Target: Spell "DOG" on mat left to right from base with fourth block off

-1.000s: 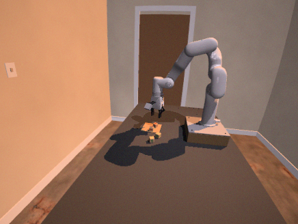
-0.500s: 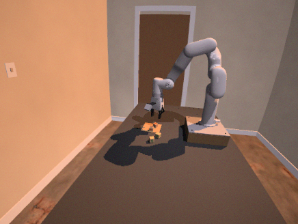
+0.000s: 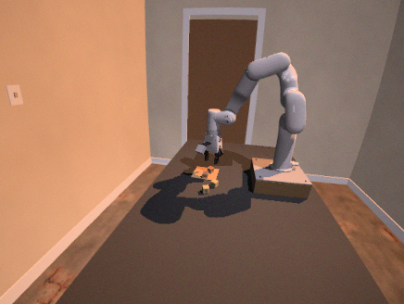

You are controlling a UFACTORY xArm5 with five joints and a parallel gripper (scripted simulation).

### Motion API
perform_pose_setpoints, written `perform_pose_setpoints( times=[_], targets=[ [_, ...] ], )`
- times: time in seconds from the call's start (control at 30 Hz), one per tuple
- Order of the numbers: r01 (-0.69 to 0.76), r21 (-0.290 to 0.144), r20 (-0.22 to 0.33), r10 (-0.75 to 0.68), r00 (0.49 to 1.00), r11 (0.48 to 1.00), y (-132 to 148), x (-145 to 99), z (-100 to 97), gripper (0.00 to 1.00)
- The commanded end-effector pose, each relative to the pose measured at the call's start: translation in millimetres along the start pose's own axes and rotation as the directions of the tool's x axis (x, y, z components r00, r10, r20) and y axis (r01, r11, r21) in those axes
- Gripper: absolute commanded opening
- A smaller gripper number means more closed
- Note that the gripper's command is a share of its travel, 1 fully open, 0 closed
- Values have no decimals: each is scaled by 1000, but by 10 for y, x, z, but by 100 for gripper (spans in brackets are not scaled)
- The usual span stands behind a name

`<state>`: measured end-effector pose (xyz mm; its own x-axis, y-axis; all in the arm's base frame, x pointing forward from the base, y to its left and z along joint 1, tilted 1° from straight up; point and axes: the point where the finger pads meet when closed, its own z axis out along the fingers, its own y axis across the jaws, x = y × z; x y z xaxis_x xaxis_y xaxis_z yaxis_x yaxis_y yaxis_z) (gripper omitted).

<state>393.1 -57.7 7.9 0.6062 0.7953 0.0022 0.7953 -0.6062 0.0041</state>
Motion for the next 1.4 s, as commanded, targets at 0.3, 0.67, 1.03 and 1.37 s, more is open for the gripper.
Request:
perform_pose_setpoints(
  times=[0.3, 0.67, 1.03, 1.37],
  targets=[
    [0, -2, -1, 0, 1000, 1000, 13, 1, 178, 69],
    [0, -2, -1, 0, 1000, 1000, 14, -1, 240, 69],
    [0, -2, -1, 0, 1000, 1000, 14, -1, 250, 69],
    [0, -2, -1, 0, 1000, 1000, 14, -1, 250, 69]
  ],
)
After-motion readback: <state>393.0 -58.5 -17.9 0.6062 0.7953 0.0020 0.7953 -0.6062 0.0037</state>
